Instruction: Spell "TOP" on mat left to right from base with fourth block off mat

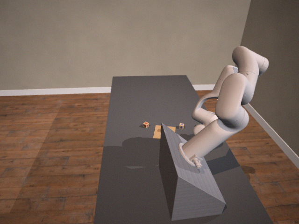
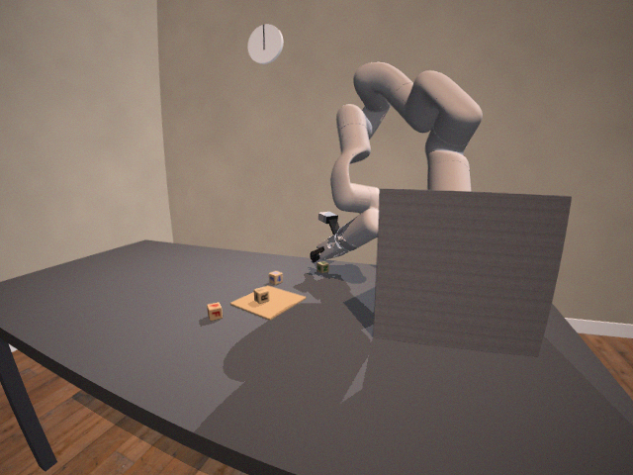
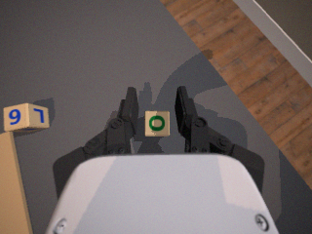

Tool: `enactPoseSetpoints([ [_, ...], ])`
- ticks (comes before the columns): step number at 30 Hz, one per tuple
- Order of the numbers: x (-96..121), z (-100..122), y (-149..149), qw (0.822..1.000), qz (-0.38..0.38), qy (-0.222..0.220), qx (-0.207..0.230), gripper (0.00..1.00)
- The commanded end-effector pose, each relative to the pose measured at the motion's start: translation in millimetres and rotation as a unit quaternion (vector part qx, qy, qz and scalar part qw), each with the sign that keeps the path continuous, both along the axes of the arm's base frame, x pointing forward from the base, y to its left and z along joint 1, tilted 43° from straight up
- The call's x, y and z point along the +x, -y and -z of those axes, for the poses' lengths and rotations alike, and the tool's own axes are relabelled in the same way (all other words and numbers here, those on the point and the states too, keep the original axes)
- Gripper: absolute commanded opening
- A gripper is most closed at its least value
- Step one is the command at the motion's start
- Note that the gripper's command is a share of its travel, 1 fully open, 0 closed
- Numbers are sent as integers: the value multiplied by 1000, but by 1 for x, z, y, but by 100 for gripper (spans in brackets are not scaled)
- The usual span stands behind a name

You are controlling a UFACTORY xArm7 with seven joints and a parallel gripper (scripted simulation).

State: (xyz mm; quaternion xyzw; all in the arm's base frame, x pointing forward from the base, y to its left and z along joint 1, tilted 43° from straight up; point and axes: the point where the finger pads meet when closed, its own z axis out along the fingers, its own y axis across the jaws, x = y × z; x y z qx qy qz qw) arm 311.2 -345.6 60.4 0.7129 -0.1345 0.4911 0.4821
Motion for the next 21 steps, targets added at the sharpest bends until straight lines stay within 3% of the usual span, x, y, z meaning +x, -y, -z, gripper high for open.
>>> enactPoseSetpoints([
  [1,2,-11,-10,1000,0,0,0,47],
  [13,2,-19,-15,1000,3,-2,-1,47],
  [21,-12,-31,3,996,74,-35,-27,47],
])
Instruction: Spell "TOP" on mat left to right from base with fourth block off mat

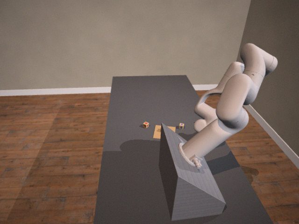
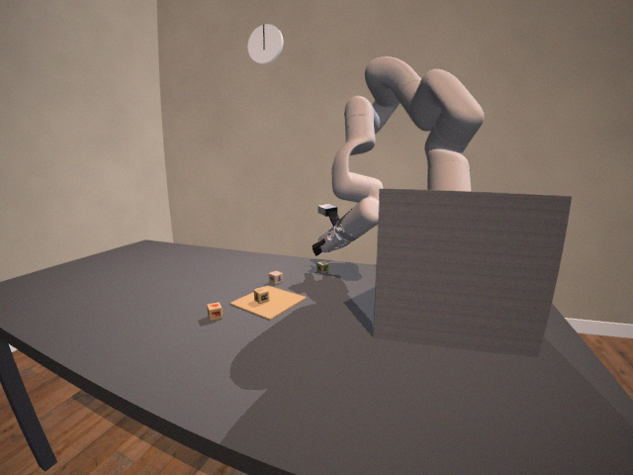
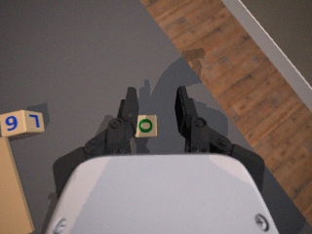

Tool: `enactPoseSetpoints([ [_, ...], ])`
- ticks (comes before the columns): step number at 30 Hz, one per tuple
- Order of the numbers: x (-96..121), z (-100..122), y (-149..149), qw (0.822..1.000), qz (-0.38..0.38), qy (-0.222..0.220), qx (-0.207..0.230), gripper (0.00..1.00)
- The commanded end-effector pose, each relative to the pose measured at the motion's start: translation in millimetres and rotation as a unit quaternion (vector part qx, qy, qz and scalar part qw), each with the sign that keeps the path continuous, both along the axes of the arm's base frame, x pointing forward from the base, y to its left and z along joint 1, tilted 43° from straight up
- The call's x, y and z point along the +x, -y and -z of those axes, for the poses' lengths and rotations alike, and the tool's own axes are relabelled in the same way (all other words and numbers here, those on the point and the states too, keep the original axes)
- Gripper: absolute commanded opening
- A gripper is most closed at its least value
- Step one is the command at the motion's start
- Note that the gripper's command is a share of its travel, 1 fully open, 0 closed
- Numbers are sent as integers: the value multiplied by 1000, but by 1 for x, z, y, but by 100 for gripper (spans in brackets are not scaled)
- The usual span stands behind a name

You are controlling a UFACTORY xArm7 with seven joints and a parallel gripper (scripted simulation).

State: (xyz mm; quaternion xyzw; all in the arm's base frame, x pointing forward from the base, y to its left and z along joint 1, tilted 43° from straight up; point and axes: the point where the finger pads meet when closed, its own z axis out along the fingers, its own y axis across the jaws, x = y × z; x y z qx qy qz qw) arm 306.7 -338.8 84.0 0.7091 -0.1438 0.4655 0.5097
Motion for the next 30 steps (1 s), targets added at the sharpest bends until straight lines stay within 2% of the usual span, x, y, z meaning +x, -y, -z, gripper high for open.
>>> enactPoseSetpoints([
  [1,-11,-9,13,998,60,-28,-17,47],
  [13,-37,-19,29,979,183,-93,-7,47],
  [15,-37,-19,29,979,183,-93,-7,47],
  [16,-42,-19,30,972,209,-109,5,47],
  [22,-49,-18,28,957,253,-139,39,47],
  [30,-50,-13,18,932,295,-178,111,47],
])
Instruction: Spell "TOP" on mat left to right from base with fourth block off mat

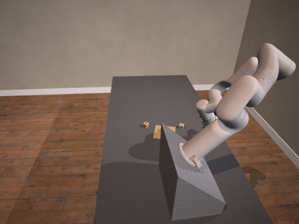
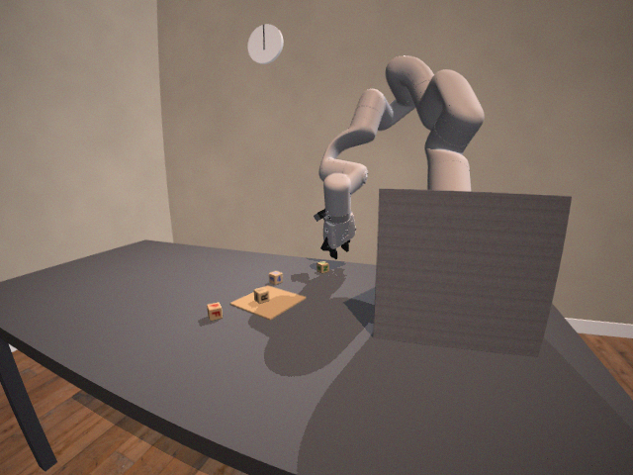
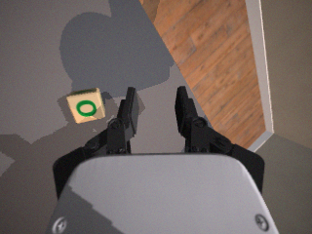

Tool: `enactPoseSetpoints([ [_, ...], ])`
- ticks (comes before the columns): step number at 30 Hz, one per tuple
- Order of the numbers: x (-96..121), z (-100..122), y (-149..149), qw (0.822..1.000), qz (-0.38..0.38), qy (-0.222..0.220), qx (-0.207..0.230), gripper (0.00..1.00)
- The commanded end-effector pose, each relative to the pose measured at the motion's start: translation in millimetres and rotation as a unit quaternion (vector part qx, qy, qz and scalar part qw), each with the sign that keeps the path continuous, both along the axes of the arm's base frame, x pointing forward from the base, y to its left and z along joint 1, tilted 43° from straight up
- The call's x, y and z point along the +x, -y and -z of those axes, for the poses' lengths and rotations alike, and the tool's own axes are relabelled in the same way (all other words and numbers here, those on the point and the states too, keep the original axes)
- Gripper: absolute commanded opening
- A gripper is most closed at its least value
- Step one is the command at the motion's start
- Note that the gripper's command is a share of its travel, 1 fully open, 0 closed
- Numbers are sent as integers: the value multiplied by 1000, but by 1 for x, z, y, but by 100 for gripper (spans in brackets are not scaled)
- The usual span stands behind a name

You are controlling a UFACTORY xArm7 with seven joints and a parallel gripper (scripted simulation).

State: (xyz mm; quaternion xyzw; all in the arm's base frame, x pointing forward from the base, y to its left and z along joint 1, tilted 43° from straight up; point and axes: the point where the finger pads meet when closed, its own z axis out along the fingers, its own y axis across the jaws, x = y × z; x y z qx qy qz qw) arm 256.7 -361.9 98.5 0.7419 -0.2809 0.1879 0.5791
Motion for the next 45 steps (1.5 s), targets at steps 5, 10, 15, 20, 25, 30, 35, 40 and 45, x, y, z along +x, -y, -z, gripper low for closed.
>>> enactPoseSetpoints([
  [5,6,5,-14,994,54,-24,89,47],
  [10,18,6,-25,987,63,-24,148,47],
  [15,36,4,-37,976,59,-16,207,47],
  [20,50,0,-45,968,50,-8,244,47],
  [25,63,-5,-51,961,38,2,275,47],
  [30,65,-5,-52,960,37,3,278,100],
  [35,65,-5,-52,960,37,3,278,100],
  [40,65,-5,-52,960,36,3,278,100],
  [45,80,1,-60,960,1,-54,275,100],
])
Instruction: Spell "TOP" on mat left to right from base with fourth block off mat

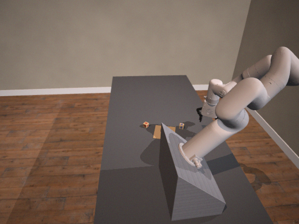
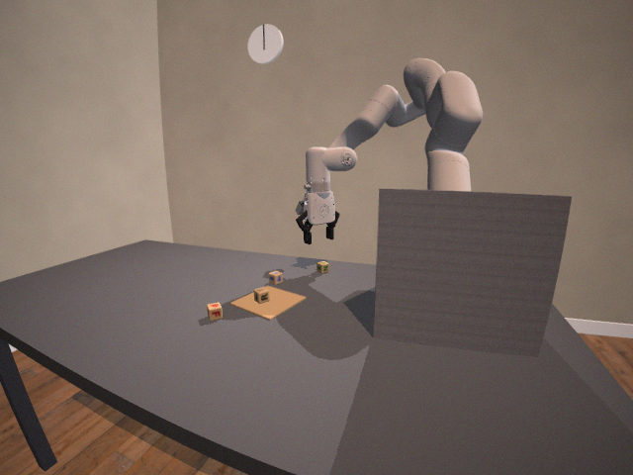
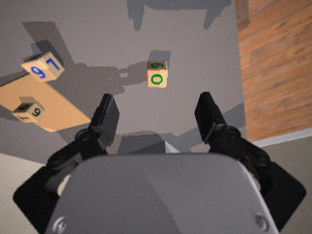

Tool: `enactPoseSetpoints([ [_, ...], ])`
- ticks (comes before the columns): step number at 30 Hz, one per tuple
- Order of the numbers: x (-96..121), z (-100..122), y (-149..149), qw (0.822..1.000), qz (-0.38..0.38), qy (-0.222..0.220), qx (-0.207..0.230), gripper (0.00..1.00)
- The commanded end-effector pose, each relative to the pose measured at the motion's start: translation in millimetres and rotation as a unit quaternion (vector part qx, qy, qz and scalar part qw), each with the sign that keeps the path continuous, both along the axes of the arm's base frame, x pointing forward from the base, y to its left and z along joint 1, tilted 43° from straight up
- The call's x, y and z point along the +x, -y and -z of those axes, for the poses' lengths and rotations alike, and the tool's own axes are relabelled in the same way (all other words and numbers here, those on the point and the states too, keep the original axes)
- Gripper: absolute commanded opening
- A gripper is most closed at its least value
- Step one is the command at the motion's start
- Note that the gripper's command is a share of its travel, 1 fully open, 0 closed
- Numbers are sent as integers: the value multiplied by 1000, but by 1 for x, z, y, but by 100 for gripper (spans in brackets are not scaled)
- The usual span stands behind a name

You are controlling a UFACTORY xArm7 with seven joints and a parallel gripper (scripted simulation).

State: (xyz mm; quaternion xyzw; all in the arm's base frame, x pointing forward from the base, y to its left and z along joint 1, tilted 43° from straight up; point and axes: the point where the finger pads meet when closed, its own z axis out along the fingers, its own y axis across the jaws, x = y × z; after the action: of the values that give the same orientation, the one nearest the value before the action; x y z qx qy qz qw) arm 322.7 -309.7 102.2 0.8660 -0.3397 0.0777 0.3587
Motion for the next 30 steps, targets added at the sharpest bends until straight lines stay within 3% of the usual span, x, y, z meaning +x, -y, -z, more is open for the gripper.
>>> enactPoseSetpoints([
  [1,18,6,-11,998,-53,-46,-1,100],
  [8,32,15,-21,991,-101,-90,0,100],
  [9,40,21,-28,985,-130,-117,0,100],
  [14,52,31,-40,972,-173,-157,3,100],
  [23,74,57,-67,936,-258,-238,11,100],
  [25,74,57,-67,936,-258,-238,11,100],
  [26,79,66,-76,922,-284,-262,15,100],
  [30,85,78,-88,903,-315,-291,20,100],
])
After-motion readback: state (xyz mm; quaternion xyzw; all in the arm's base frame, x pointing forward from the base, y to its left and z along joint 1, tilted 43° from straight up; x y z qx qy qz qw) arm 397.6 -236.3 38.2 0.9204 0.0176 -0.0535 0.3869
